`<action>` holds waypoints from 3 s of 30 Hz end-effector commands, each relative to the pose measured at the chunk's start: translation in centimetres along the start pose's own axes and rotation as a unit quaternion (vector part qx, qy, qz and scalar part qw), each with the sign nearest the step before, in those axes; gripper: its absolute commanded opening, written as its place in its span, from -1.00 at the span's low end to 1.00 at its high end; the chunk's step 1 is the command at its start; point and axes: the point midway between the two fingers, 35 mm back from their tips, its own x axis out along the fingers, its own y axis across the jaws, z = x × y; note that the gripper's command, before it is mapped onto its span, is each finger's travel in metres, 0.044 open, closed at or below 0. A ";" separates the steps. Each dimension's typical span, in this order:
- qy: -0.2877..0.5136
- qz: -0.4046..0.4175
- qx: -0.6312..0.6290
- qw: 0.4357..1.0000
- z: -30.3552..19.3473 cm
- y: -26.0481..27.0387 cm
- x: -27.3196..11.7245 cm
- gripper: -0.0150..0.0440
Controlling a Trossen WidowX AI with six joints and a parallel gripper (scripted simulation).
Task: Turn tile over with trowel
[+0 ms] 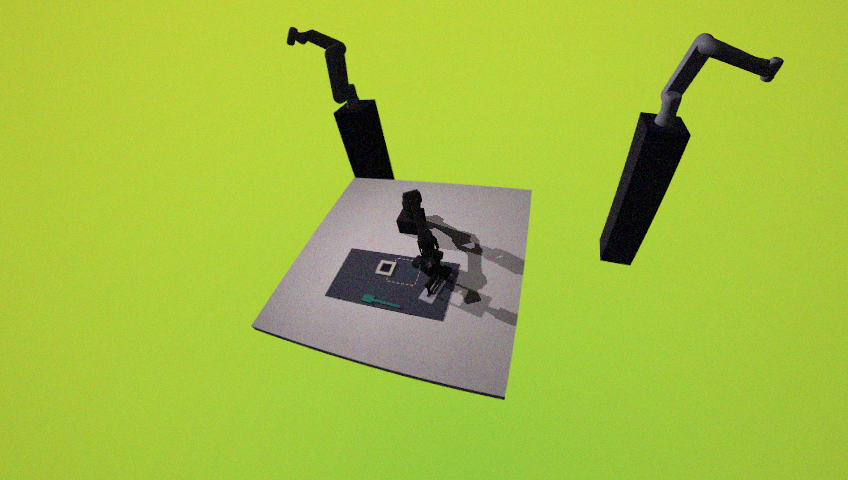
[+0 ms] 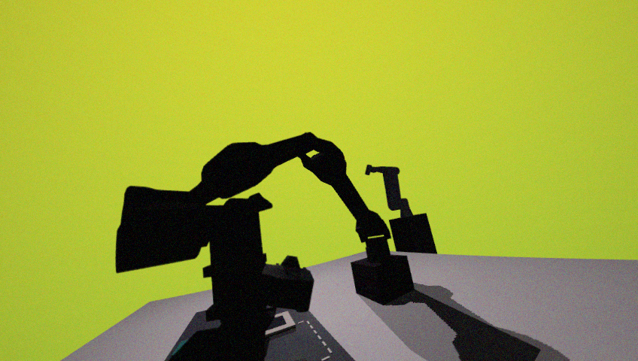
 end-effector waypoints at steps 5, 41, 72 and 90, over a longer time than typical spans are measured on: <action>0.000 -0.003 0.063 0.998 0.1 -0.2 0.1 -0.05; -0.002 -0.003 0.554 0.832 0.1 -0.2 0.1 -0.05; -0.002 -0.003 0.563 0.827 0.1 -0.2 -0.2 0.42; -0.002 -0.003 0.567 0.824 0.2 -0.1 -3.7 0.42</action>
